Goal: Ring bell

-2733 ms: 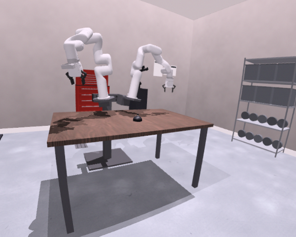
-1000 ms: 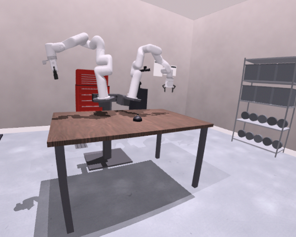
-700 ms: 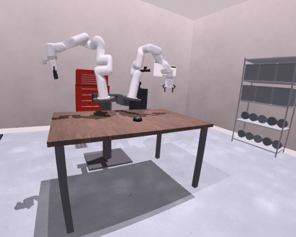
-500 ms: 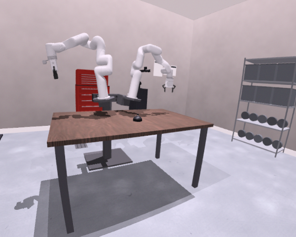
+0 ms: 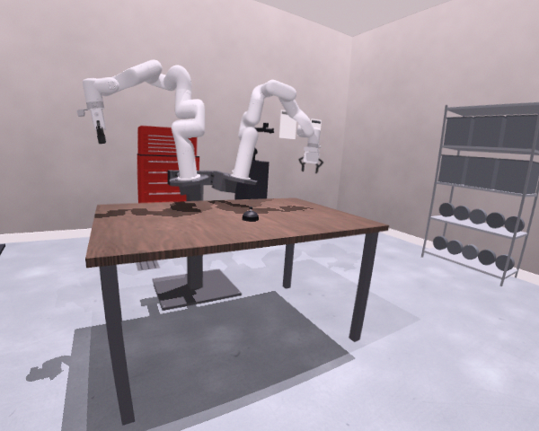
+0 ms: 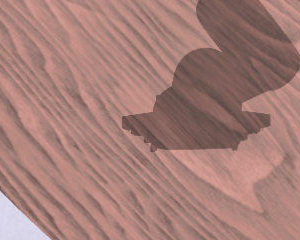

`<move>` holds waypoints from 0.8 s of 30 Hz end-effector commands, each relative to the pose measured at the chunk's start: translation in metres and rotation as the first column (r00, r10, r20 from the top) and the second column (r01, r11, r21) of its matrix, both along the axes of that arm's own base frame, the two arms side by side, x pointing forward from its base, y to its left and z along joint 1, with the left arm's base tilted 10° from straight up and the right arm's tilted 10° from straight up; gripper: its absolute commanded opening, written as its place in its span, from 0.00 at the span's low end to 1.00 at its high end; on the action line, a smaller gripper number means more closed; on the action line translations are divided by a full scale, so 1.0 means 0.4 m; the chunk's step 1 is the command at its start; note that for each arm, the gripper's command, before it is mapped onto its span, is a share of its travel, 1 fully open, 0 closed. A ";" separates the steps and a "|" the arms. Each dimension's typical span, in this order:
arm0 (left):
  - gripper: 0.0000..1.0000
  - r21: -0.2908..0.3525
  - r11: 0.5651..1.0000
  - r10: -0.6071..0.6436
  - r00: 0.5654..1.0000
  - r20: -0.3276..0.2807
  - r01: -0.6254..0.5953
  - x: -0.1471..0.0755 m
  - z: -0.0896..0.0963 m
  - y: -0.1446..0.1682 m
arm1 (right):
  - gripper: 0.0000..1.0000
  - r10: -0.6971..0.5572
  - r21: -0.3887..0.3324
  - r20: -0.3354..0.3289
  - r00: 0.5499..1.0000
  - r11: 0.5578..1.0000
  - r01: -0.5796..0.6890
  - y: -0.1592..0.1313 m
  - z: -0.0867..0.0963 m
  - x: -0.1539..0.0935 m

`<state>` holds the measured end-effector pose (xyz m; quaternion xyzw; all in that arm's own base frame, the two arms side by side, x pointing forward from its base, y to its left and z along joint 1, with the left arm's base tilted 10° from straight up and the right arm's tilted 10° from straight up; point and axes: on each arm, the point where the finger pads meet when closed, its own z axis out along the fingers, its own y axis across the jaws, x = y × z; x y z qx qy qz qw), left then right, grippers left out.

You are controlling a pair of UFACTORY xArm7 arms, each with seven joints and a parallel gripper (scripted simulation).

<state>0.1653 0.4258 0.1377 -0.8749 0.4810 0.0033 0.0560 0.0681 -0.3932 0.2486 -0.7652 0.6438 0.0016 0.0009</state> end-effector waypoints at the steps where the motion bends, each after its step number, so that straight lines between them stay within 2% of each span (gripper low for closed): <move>1: 1.00 -0.004 0.994 -0.108 0.993 -0.046 0.108 0.084 -0.033 -0.045 | 1.00 0.000 -0.003 0.001 1.000 1.000 0.000 -0.002 0.004 0.001; 7: 1.00 -0.016 0.966 -0.257 0.961 -0.100 0.257 0.184 -0.078 -0.125 | 1.00 0.000 -0.003 0.001 1.000 1.000 0.000 -0.002 0.004 0.001; 13: 1.00 -0.030 0.915 -0.402 0.904 -0.146 0.402 0.274 -0.122 -0.217 | 1.00 0.000 -0.003 0.001 1.000 1.000 0.000 -0.002 0.004 0.001; 15: 1.00 -0.030 0.915 -0.402 0.904 -0.146 0.402 0.274 -0.122 -0.217 | 1.00 0.000 -0.003 0.001 1.000 1.000 0.000 -0.002 0.004 0.001; 16: 1.00 -0.037 0.882 -0.469 0.868 -0.166 0.470 0.313 -0.142 -0.265 | 1.00 0.000 -0.003 0.001 1.000 1.000 0.000 -0.002 0.004 0.001; 19: 1.00 -0.042 0.852 -0.521 0.835 -0.180 0.522 0.343 -0.158 -0.305 | 1.00 0.000 -0.003 0.001 1.000 1.000 0.000 -0.002 0.004 0.001; 24: 1.00 -0.055 0.772 -0.629 0.749 -0.208 0.633 0.402 -0.191 -0.399 | 1.00 0.000 -0.003 0.001 1.000 1.000 0.000 -0.002 0.004 0.001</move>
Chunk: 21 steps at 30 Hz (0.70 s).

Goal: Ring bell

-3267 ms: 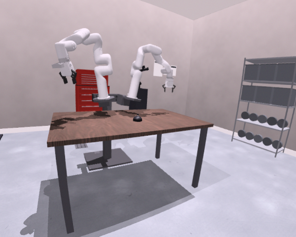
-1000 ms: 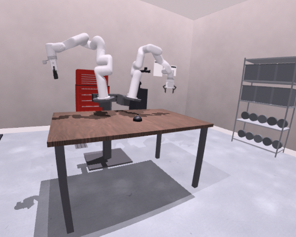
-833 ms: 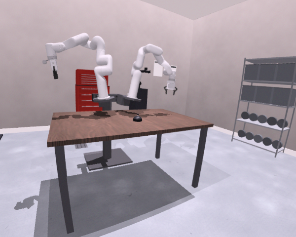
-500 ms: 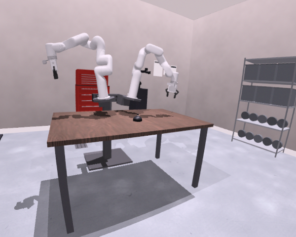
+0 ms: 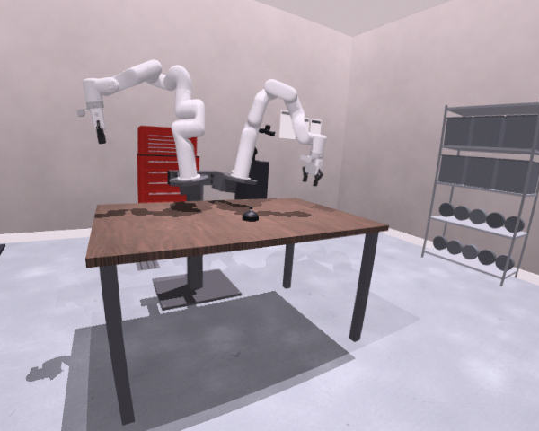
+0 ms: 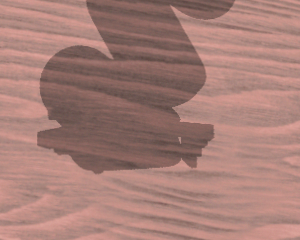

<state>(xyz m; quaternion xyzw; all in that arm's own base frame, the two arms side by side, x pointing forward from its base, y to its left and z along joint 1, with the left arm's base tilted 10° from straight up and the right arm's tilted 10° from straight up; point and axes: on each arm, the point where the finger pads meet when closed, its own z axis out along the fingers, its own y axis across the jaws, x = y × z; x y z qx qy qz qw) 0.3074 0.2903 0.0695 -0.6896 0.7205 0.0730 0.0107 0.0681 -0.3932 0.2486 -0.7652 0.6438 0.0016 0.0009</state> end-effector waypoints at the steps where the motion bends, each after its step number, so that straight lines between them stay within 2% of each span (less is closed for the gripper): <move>1: 1.00 0.010 0.993 -0.118 0.993 -0.026 0.118 0.057 -0.027 -0.079 | 1.00 0.000 -0.003 0.001 1.000 1.000 0.000 -0.002 0.004 0.001; 6: 1.00 0.012 0.968 -0.251 0.967 -0.050 0.252 0.103 -0.058 -0.178 | 1.00 0.000 -0.003 0.001 1.000 1.000 0.000 -0.002 0.004 0.001; 8: 1.00 0.012 0.968 -0.251 0.967 -0.050 0.252 0.103 -0.058 -0.178 | 1.00 0.000 -0.003 0.001 1.000 1.000 0.000 -0.002 0.004 0.001; 9: 1.00 0.012 0.944 -0.327 0.943 -0.062 0.328 0.126 -0.075 -0.238 | 1.00 0.000 -0.003 0.001 1.000 1.000 0.000 -0.002 0.004 0.001; 13: 1.00 0.010 0.910 -0.413 0.908 -0.073 0.415 0.147 -0.094 -0.309 | 1.00 0.000 -0.003 0.001 1.000 1.000 0.000 -0.002 0.004 0.001; 21: 1.00 0.005 0.794 -0.605 0.791 -0.091 0.608 0.177 -0.135 -0.488 | 1.00 0.000 -0.003 0.001 1.000 1.000 0.000 -0.002 0.004 0.001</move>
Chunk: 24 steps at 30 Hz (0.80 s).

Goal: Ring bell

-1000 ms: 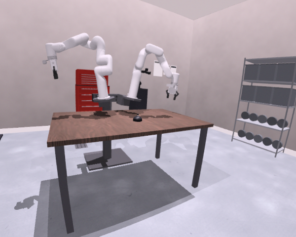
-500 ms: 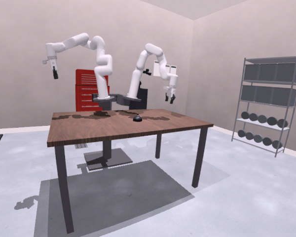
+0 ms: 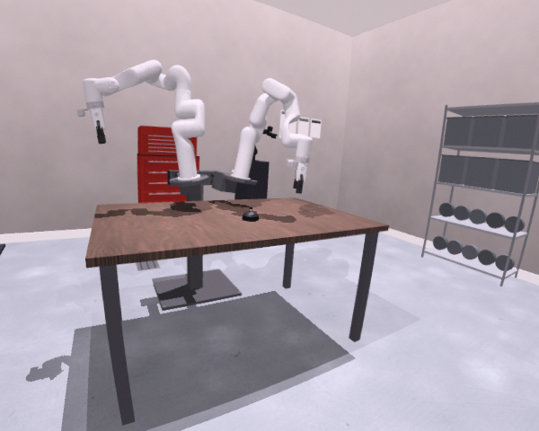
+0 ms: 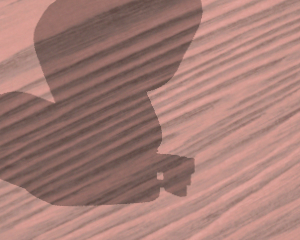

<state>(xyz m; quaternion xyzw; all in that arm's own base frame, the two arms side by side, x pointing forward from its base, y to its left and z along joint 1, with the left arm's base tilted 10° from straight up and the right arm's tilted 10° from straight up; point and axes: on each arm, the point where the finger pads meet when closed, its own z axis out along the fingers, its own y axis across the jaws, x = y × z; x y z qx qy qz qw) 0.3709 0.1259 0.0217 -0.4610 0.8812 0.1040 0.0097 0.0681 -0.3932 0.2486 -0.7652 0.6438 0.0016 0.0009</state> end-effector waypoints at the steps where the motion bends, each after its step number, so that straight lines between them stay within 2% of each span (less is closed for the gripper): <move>1: 1.00 0.006 0.992 -0.123 0.992 -0.006 0.123 0.020 -0.021 -0.099 | 1.00 0.000 -0.003 0.001 1.000 1.000 0.000 -0.002 0.004 0.001; 4: 1.00 0.006 0.988 -0.151 0.988 -0.007 0.151 0.021 -0.025 -0.122 | 1.00 0.000 -0.003 0.001 1.000 1.000 0.000 -0.002 0.004 0.001; 5: 1.00 0.004 0.973 -0.231 0.973 -0.011 0.231 0.021 -0.038 -0.187 | 1.00 0.000 -0.003 0.001 1.000 1.000 0.000 -0.002 0.004 0.001; 8: 1.00 0.002 0.956 -0.294 0.956 -0.012 0.294 0.018 -0.048 -0.240 | 1.00 0.000 -0.003 0.001 1.000 1.000 0.000 -0.002 0.004 0.001; 14: 1.00 -0.007 0.891 -0.454 0.891 -0.012 0.454 -0.002 -0.071 -0.379 | 1.00 0.000 -0.003 0.001 1.000 1.000 0.000 -0.002 0.004 0.001; 19: 1.00 -0.017 0.818 -0.575 0.818 -0.007 0.575 -0.034 -0.088 -0.490 | 1.00 0.000 -0.003 0.001 1.000 1.000 0.000 -0.002 0.004 0.001; 21: 1.00 -0.017 0.818 -0.575 0.818 -0.007 0.575 -0.034 -0.088 -0.490 | 1.00 0.000 -0.003 0.001 1.000 1.000 0.000 -0.002 0.004 0.001; 22: 1.00 -0.024 0.768 -0.640 0.769 -0.002 0.639 -0.057 -0.096 -0.553 | 1.00 0.000 -0.003 0.001 1.000 1.000 0.000 -0.002 0.004 0.001; 24: 1.00 -0.028 0.742 -0.670 0.742 0.001 0.670 -0.071 -0.099 -0.584 | 1.00 0.000 -0.003 0.001 1.000 1.000 0.000 -0.002 0.004 0.001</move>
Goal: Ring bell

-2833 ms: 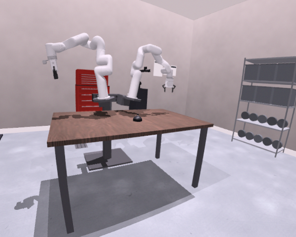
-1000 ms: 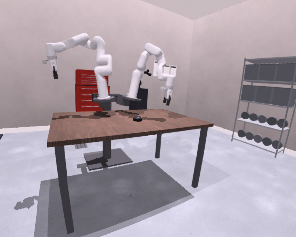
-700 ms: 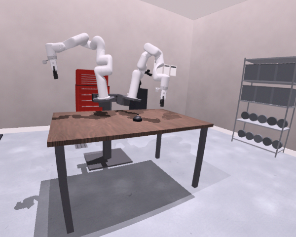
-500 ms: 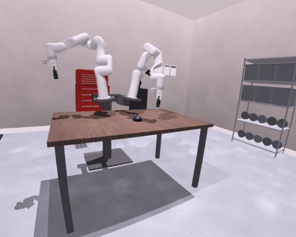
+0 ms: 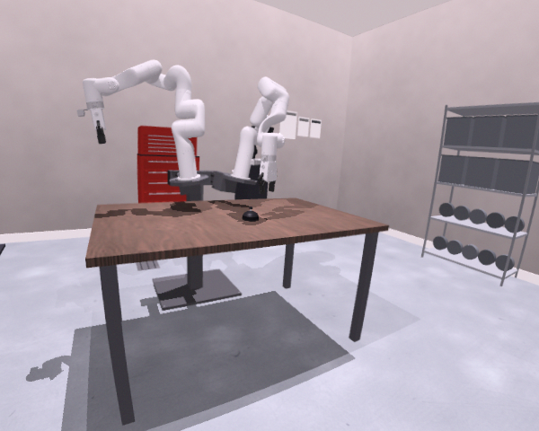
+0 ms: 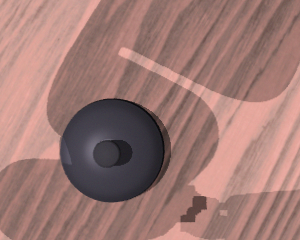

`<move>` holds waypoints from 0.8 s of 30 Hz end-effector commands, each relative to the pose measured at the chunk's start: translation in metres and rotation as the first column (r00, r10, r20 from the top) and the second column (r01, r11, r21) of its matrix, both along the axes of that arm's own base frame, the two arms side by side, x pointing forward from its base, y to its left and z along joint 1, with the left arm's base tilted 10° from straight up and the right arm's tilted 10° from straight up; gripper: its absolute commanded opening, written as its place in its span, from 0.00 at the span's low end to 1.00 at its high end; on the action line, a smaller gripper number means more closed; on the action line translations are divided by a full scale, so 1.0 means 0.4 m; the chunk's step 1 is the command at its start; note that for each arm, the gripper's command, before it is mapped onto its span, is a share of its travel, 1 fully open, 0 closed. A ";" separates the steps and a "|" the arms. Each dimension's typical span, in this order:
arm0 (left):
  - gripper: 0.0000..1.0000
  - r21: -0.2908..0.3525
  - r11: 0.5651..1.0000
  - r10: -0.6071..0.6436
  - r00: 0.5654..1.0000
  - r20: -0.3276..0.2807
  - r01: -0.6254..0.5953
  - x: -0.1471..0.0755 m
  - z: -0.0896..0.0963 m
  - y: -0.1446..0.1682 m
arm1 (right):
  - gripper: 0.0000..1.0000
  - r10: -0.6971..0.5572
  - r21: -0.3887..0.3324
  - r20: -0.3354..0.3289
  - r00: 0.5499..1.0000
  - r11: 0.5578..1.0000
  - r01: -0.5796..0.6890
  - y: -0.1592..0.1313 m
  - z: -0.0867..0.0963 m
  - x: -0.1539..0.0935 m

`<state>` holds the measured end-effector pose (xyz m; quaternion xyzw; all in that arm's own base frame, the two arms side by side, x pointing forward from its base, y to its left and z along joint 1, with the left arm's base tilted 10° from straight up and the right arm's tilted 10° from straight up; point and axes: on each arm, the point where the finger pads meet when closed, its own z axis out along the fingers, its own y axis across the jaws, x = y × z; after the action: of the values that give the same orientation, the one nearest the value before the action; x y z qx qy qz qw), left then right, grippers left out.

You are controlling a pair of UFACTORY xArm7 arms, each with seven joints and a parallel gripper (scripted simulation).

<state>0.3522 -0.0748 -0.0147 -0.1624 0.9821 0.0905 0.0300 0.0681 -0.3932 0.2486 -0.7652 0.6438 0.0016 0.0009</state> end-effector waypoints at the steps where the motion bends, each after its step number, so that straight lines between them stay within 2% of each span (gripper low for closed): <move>1: 1.00 -0.012 0.992 -0.125 0.992 0.006 0.125 -0.033 -0.010 -0.101 | 1.00 0.000 -0.003 0.001 1.000 1.000 0.000 -0.002 0.004 0.001; 5: 1.00 -0.026 0.974 -0.227 0.974 0.008 0.227 -0.074 -0.018 -0.177 | 1.00 0.000 -0.003 0.001 1.000 1.000 0.000 -0.002 0.004 0.001; 11: 1.00 -0.026 0.972 -0.232 0.973 0.009 0.232 -0.076 -0.018 -0.181 | 1.00 0.000 -0.003 0.001 1.000 1.000 0.000 -0.002 0.004 0.001; 12: 0.00 -0.026 0.972 -0.232 0.973 0.009 0.232 -0.076 -0.018 -0.181 | 1.00 0.000 -0.003 0.001 1.000 1.000 0.000 -0.002 0.004 0.001; 24: 0.00 -0.026 0.972 -0.232 0.973 0.009 0.232 -0.076 -0.018 -0.181 | 1.00 0.000 -0.003 0.001 1.000 1.000 0.000 -0.002 0.004 0.001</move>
<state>0.3209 -0.1460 -0.0228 -0.0476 0.9954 0.0733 0.0394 0.0681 -0.3932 0.2486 -0.7652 0.6438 0.0016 0.0009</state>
